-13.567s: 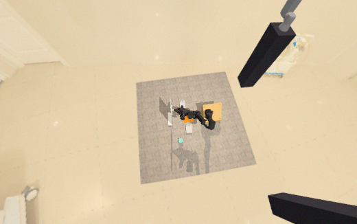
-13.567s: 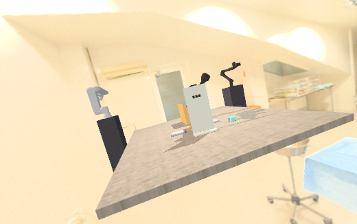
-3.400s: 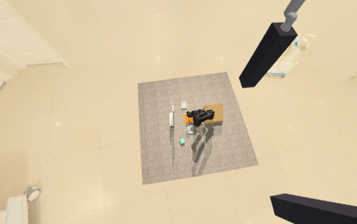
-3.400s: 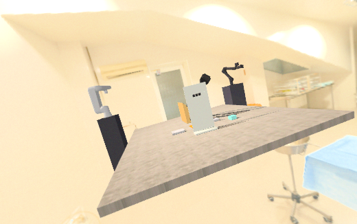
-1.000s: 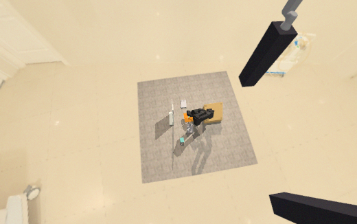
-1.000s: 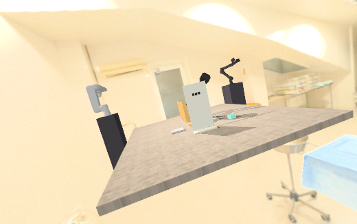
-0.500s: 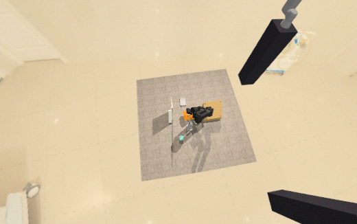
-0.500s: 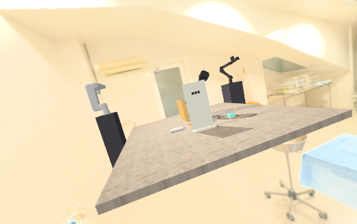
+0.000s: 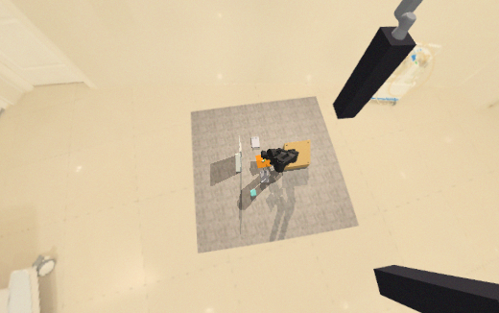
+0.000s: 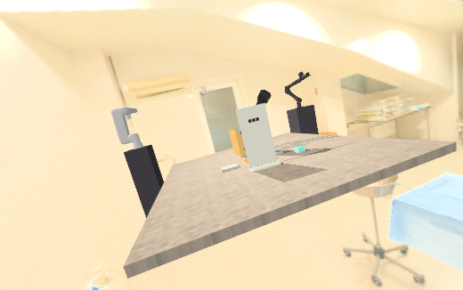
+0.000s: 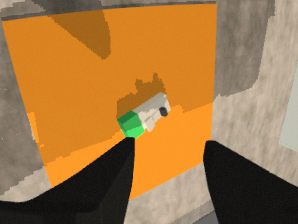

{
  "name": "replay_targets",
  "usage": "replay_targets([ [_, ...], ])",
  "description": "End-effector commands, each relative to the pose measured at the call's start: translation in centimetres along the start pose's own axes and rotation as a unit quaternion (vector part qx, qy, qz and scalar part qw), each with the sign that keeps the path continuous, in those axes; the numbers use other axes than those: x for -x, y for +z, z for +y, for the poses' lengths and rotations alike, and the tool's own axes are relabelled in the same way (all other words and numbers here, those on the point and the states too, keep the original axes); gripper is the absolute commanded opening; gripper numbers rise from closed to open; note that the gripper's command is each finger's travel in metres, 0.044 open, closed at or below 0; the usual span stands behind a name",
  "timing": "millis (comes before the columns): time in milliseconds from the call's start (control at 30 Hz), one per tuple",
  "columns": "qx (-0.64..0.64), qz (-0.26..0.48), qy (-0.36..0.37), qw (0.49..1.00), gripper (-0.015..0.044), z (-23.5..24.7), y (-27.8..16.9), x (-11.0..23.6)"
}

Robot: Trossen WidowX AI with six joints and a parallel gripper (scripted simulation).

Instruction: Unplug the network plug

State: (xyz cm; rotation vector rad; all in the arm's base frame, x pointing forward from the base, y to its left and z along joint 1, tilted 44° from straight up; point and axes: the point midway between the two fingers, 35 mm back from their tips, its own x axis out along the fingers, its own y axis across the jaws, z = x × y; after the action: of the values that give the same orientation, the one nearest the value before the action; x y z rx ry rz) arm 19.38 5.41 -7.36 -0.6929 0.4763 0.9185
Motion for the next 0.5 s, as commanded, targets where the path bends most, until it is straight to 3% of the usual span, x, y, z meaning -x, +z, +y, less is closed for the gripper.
replay_targets([
  [0,0.004,-0.002,-0.003,1.0,0.0156,-0.2,0.09,0.2],
  [467,0.006,0.002,-0.002,1.0,0.0156,-0.7,-0.35,0.49],
])
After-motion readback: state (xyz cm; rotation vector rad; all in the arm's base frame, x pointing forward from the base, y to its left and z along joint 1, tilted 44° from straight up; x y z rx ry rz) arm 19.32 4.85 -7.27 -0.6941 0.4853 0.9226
